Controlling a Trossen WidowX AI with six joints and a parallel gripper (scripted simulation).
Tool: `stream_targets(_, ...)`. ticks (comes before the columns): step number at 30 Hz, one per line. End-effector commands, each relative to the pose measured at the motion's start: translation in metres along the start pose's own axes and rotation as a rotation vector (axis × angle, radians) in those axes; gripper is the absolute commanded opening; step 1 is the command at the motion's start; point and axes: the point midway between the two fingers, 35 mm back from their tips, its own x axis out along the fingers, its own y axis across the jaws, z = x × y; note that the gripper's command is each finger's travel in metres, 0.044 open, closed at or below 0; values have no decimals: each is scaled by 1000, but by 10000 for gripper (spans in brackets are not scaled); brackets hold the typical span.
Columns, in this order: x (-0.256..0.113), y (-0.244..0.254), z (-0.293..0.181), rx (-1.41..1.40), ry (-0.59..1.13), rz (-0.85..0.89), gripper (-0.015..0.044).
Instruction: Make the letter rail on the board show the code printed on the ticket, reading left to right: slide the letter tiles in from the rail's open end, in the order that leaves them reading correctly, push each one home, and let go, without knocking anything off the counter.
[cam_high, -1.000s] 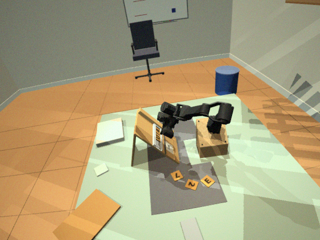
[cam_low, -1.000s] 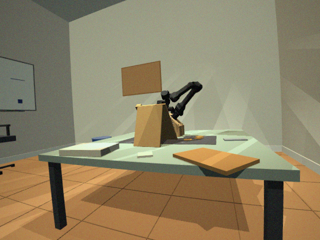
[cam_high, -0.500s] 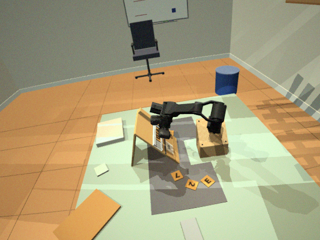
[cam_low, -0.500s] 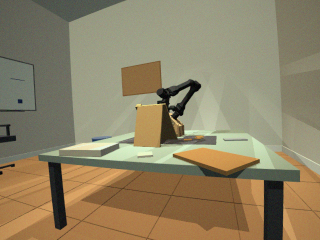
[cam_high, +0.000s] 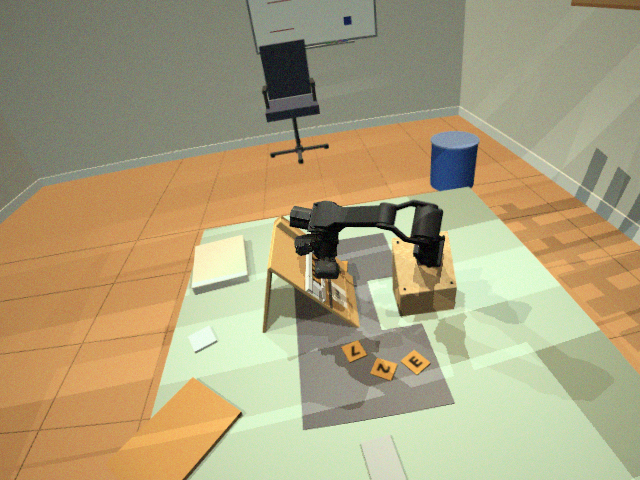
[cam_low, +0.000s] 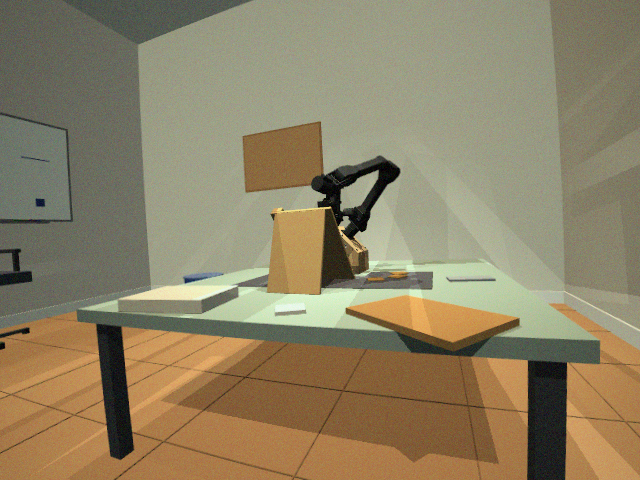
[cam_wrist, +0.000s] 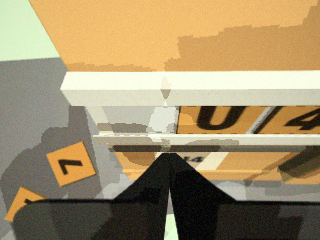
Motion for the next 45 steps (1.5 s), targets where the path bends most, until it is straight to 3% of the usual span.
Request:
stream_targets(1,1,-1,2,-3,6,4,0)
stream_targets(45,19,0,17,-4,5,4,0)
